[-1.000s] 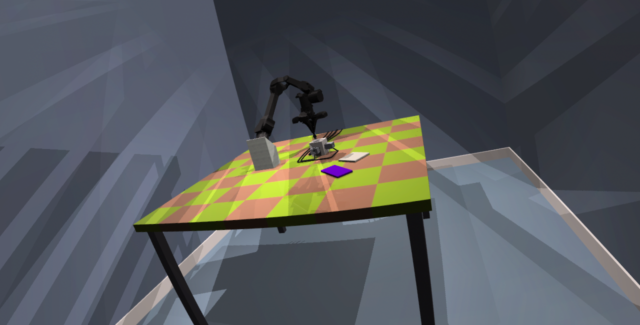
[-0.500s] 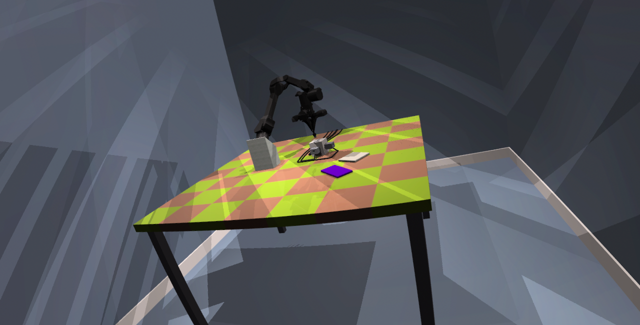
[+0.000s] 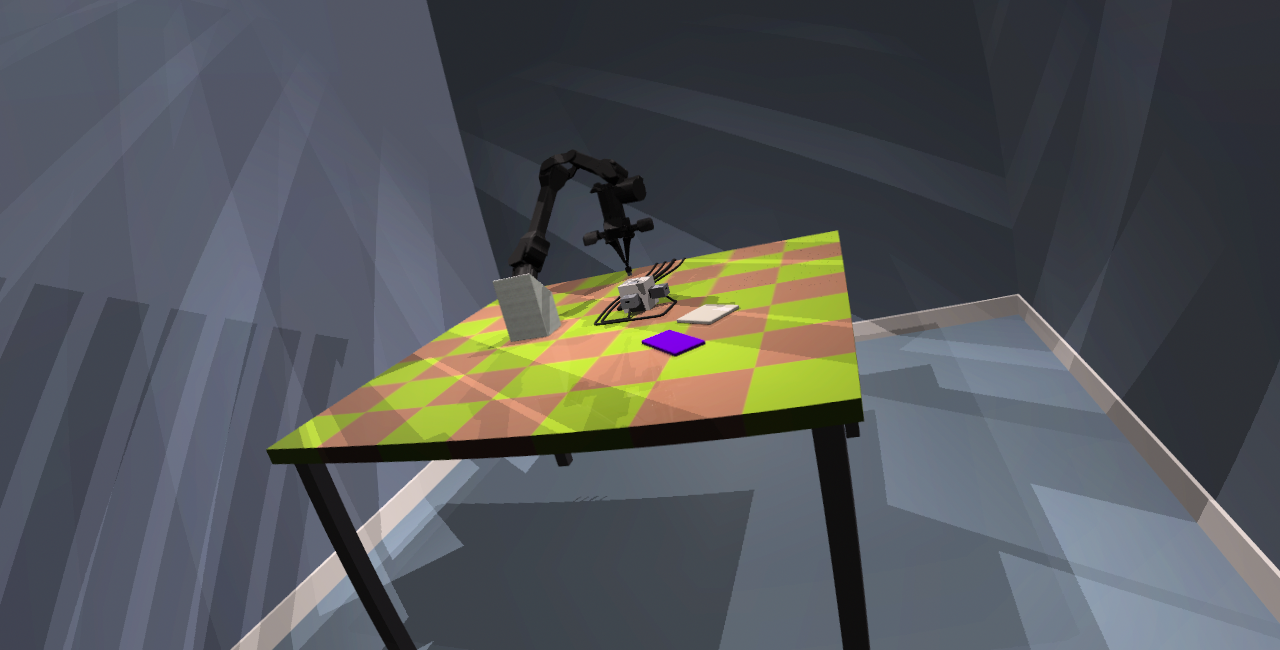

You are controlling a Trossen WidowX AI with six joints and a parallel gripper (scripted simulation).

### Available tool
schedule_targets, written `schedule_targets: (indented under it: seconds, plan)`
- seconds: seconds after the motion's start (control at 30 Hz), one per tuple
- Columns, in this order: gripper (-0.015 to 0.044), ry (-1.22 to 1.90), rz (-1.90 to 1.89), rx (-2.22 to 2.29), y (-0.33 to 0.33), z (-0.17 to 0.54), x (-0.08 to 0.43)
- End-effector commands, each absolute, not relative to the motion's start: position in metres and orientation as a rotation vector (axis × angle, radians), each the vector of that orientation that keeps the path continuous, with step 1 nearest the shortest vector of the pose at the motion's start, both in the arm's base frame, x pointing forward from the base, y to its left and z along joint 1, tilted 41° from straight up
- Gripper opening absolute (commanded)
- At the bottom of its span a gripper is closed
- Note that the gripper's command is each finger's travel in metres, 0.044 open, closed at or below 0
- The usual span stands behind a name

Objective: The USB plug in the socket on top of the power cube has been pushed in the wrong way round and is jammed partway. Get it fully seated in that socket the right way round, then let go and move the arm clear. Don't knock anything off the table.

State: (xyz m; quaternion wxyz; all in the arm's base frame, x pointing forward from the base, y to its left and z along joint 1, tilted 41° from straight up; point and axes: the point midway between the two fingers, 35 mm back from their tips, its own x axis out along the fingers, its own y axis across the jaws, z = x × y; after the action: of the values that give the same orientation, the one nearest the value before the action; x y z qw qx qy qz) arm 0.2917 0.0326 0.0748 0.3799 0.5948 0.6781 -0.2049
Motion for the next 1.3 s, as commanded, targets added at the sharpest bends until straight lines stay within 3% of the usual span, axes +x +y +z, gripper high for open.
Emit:
schedule_targets:
  seconds: [0.0, 1.27]
  plan:
    - [0.0000, 1.733, -0.437, 1.453, 0.0327, 0.0745, 0.2914]
    - [0.0000, 1.571, 0.402, 0.714, 0.0327, 0.0745, 0.2914]
